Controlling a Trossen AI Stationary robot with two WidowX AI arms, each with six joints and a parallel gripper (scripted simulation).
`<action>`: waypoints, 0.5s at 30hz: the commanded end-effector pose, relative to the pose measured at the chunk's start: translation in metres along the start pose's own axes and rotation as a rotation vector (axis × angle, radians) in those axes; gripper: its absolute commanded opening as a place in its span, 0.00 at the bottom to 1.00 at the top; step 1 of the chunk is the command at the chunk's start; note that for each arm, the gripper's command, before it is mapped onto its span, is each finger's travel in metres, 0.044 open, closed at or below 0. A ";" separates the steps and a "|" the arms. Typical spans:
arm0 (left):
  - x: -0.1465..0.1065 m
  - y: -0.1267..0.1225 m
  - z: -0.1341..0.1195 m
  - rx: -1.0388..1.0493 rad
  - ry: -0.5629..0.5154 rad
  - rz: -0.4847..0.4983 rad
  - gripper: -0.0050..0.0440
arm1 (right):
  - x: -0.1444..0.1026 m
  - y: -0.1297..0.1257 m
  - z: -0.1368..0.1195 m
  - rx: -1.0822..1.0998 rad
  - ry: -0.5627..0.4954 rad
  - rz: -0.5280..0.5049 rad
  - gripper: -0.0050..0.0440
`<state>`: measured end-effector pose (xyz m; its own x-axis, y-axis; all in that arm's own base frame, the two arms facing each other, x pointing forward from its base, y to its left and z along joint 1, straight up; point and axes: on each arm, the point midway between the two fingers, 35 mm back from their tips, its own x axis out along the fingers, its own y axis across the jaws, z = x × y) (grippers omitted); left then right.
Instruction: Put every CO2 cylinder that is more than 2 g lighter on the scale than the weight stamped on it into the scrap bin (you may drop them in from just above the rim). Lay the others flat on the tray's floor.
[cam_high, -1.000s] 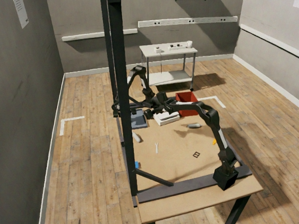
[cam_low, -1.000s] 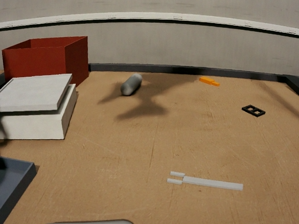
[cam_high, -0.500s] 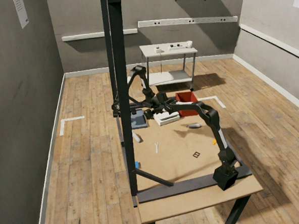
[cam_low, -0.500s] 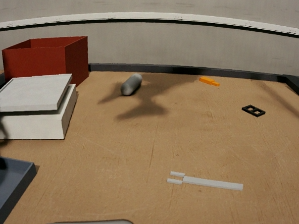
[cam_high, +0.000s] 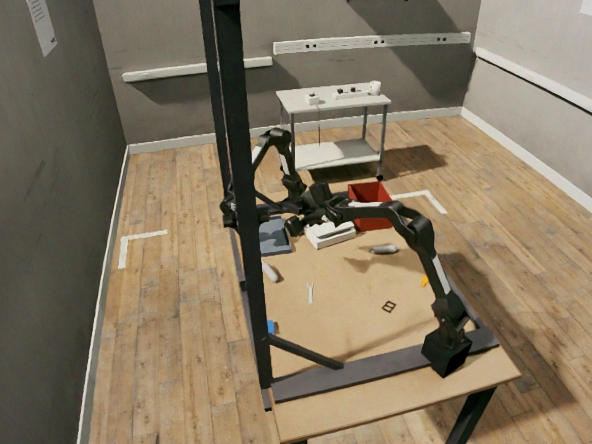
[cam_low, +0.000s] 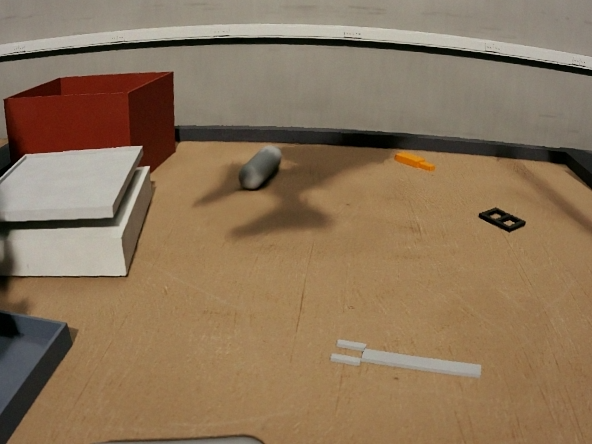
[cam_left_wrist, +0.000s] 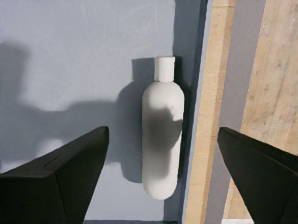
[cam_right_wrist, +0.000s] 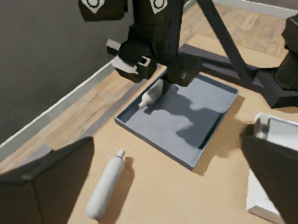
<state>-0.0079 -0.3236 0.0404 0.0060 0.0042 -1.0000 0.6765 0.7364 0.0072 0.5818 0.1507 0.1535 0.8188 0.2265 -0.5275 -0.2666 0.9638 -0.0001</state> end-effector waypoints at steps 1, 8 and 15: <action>-0.043 -0.006 0.004 -0.001 -0.035 -0.043 0.98 | -0.011 -0.001 0.019 0.001 -0.040 -0.004 1.00; -0.048 -0.006 0.008 0.022 -0.041 -0.052 1.00 | -0.019 -0.006 0.021 0.005 -0.042 -0.011 1.00; -0.064 -0.006 0.031 0.177 -0.125 -0.122 1.00 | -0.072 -0.050 0.021 0.041 -0.039 -0.073 1.00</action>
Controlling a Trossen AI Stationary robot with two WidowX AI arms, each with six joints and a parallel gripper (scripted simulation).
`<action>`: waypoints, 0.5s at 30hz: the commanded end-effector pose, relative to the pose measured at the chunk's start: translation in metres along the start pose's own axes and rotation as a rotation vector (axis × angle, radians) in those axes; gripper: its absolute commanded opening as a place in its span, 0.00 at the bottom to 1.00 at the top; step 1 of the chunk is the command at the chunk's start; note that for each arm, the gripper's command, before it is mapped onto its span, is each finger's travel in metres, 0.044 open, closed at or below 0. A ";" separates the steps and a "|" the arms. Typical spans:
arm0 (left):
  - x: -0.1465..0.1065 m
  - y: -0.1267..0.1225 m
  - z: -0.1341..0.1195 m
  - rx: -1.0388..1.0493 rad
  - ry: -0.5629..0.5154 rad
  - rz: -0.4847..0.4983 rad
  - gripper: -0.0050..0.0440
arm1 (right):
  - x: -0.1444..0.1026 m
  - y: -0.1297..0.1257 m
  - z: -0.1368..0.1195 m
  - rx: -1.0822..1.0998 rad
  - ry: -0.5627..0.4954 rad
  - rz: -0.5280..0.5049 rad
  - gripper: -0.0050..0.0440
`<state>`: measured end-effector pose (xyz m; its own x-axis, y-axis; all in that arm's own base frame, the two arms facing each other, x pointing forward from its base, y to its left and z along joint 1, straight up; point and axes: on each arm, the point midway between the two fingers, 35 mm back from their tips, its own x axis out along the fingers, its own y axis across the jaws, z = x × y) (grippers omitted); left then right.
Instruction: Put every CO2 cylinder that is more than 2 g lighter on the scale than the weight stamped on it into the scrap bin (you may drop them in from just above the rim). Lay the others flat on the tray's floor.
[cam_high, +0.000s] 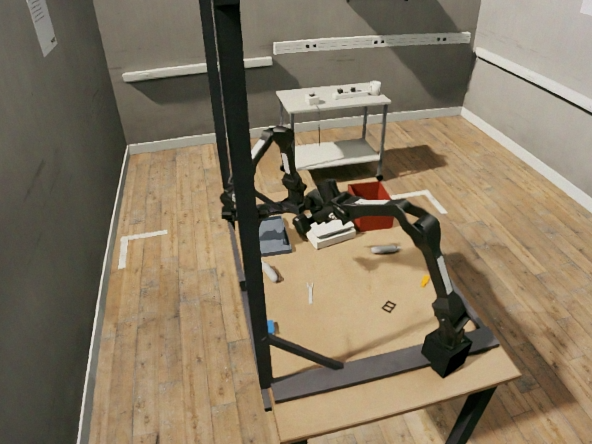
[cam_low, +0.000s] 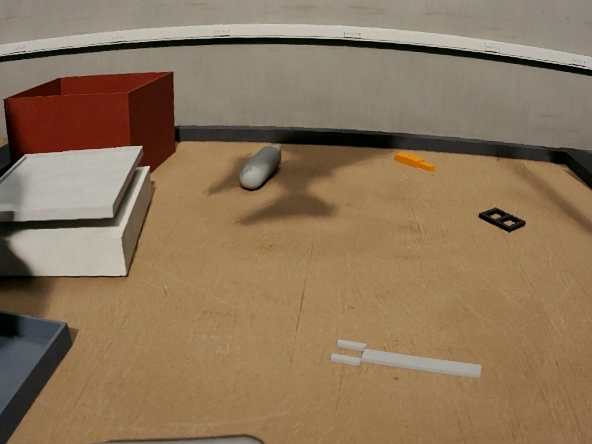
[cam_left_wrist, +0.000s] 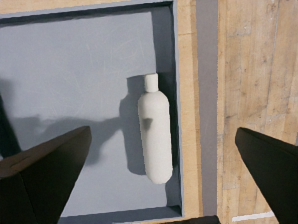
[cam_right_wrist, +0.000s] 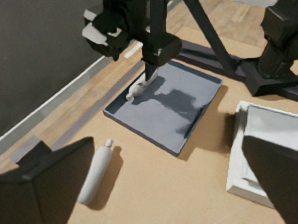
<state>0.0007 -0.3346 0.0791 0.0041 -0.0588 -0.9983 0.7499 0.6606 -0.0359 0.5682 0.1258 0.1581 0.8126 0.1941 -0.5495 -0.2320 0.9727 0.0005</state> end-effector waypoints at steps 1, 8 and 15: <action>-0.028 -0.003 0.023 0.105 -0.104 -0.087 1.00 | -0.065 -0.040 0.025 0.032 -0.065 -0.059 1.00; -0.055 0.007 0.051 0.311 -0.249 -0.141 1.00 | -0.139 -0.090 0.000 0.093 -0.053 -0.155 1.00; -0.081 0.016 0.070 0.457 -0.378 -0.151 1.00 | -0.197 -0.119 -0.034 0.145 -0.041 -0.236 1.00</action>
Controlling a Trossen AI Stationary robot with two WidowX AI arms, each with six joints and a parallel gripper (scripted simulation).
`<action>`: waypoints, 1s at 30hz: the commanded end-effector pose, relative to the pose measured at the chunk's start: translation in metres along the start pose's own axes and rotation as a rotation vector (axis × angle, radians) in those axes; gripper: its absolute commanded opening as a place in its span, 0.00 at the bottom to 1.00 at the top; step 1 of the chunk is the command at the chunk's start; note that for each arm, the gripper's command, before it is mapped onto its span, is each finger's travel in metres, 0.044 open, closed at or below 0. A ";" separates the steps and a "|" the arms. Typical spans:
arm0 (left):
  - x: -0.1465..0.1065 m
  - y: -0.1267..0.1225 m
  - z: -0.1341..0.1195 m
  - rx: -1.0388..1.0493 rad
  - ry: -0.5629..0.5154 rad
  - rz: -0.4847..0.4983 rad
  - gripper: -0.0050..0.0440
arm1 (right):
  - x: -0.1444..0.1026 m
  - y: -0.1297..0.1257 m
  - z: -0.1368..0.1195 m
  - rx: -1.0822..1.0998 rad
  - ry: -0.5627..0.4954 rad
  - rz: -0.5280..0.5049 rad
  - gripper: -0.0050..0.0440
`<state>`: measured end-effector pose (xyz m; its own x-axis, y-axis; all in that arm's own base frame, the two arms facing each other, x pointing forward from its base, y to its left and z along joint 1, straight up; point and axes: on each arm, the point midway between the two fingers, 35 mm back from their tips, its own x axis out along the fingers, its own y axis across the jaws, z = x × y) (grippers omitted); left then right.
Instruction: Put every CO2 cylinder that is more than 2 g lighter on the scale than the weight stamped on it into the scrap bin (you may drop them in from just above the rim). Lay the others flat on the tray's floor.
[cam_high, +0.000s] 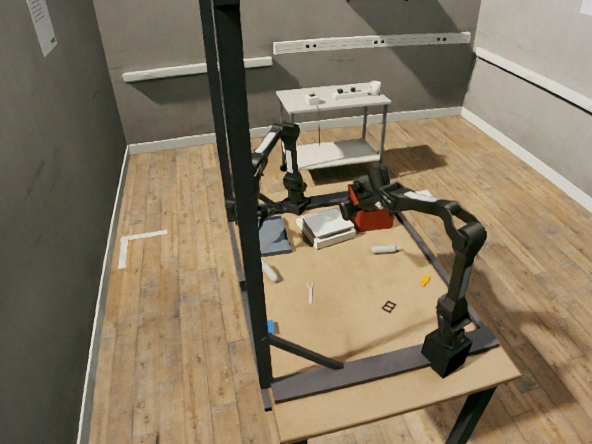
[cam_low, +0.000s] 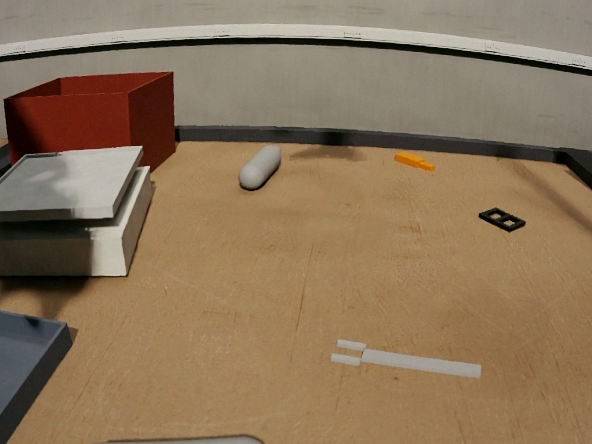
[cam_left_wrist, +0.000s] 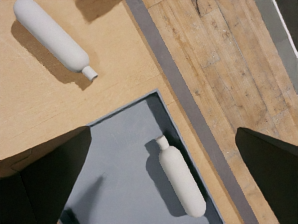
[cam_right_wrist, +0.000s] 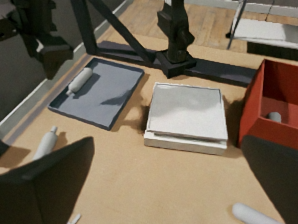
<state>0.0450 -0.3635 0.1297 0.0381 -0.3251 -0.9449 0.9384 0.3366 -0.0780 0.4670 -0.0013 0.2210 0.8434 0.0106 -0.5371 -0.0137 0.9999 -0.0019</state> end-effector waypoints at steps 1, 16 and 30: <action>-0.032 0.010 0.027 0.125 -0.149 -0.027 1.00 | -0.058 -0.037 -0.020 0.039 -0.020 -0.063 1.00; -0.103 0.053 0.069 0.549 -0.460 0.111 1.00 | -0.147 -0.083 -0.106 0.140 -0.026 -0.232 1.00; -0.193 0.099 0.089 0.984 -0.691 0.472 1.00 | -0.164 -0.090 -0.144 0.177 -0.017 -0.283 1.00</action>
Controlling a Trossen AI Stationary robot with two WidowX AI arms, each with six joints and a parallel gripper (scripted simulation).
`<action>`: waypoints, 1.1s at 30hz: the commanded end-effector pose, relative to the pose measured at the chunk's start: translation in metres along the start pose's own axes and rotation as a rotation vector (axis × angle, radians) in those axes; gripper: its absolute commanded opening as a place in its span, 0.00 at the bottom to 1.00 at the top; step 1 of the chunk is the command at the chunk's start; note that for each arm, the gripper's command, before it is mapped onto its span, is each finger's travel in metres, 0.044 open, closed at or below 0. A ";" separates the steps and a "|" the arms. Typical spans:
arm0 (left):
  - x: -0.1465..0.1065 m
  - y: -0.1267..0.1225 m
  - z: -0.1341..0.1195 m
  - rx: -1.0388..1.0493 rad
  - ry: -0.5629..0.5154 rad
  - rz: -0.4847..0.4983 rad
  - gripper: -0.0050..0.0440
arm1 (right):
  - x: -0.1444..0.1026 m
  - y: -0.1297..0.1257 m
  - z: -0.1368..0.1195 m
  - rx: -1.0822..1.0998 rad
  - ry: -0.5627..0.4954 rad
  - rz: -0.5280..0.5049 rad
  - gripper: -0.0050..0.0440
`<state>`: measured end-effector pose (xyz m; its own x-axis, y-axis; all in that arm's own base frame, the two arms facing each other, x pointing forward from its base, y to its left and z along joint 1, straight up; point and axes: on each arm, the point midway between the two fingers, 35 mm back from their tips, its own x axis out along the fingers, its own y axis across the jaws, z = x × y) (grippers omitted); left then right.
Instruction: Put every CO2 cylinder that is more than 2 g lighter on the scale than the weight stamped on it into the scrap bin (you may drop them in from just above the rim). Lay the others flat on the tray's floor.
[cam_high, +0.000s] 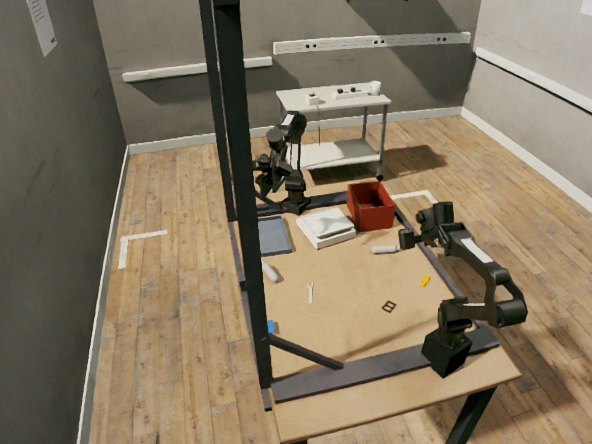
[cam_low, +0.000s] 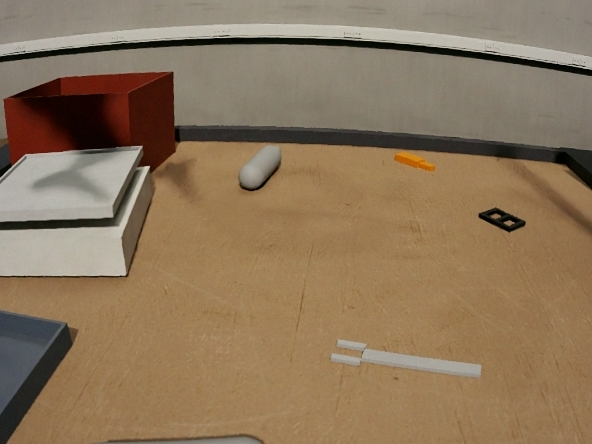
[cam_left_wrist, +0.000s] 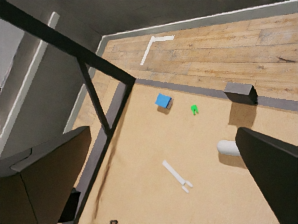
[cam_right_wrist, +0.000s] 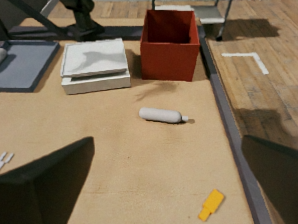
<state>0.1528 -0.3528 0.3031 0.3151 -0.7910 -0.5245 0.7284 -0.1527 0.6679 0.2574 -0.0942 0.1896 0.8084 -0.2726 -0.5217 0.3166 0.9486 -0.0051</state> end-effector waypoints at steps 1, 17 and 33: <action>-0.027 0.036 0.010 0.147 -0.082 0.124 1.00 | -0.003 -0.002 -0.004 0.003 0.001 0.003 1.00; -0.110 0.166 -0.114 0.091 0.310 0.580 1.00 | -0.004 -0.001 0.001 0.004 -0.009 0.001 1.00; -0.084 0.158 -0.271 -0.496 0.566 0.512 1.00 | -0.004 -0.001 0.001 0.004 -0.009 0.001 1.00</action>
<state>0.3921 -0.1557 0.3100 0.8384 -0.2739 -0.4712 0.5447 0.4508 0.7072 0.2539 -0.0944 0.1862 0.8045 -0.2700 -0.5291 0.3180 0.9481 -0.0003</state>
